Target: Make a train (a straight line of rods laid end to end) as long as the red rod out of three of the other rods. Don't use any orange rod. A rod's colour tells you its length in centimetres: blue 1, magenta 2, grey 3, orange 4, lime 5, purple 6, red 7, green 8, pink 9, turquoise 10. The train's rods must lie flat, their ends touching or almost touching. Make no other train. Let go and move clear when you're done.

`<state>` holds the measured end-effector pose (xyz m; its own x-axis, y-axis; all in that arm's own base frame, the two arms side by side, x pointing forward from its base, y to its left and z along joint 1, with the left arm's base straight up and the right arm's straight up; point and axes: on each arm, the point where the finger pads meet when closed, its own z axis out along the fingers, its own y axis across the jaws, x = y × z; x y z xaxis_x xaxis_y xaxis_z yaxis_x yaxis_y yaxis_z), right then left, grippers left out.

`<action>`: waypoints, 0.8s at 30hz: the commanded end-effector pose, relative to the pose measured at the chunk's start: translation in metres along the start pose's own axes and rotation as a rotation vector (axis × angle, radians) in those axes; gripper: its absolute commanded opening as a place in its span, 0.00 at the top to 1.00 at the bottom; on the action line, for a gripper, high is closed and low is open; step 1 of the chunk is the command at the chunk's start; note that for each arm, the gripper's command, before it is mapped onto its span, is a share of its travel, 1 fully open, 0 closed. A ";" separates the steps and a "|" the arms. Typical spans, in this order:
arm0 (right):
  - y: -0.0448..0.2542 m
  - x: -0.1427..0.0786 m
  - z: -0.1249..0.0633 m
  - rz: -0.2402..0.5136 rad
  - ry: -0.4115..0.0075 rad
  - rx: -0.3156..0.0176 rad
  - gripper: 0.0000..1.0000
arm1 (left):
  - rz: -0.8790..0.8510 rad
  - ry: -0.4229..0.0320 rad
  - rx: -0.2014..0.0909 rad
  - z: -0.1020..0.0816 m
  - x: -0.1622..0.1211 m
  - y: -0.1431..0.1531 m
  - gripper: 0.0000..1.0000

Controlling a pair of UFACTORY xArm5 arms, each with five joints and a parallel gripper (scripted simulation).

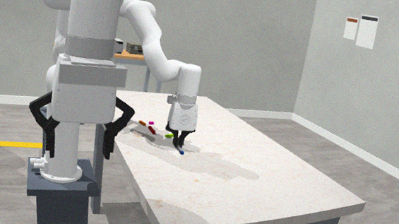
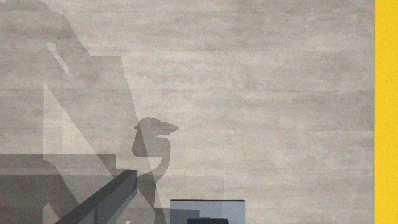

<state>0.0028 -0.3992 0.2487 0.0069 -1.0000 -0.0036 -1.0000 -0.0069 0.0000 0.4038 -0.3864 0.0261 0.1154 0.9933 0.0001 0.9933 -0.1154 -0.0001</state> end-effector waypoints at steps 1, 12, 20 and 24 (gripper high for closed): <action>0.000 0.001 -0.001 0.000 0.004 0.000 0.00 | 0.000 -0.003 -0.003 -0.002 -0.001 0.001 0.94; 0.000 0.001 -0.001 0.000 0.004 0.000 0.00 | 0.000 -0.003 -0.003 -0.002 -0.001 0.001 0.94; 0.000 0.001 -0.001 0.000 0.004 0.000 0.00 | 0.000 -0.003 -0.003 -0.002 -0.003 0.001 0.94; 0.000 0.001 -0.001 0.000 0.004 0.000 0.00 | 0.000 -0.003 -0.003 -0.002 -0.004 0.001 0.94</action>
<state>0.0028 -0.3992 0.2487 0.0069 -1.0000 -0.0036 -1.0000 -0.0069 0.0000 0.4036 -0.3886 0.0261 0.1154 0.9933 0.0001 0.9933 -0.1154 -0.0001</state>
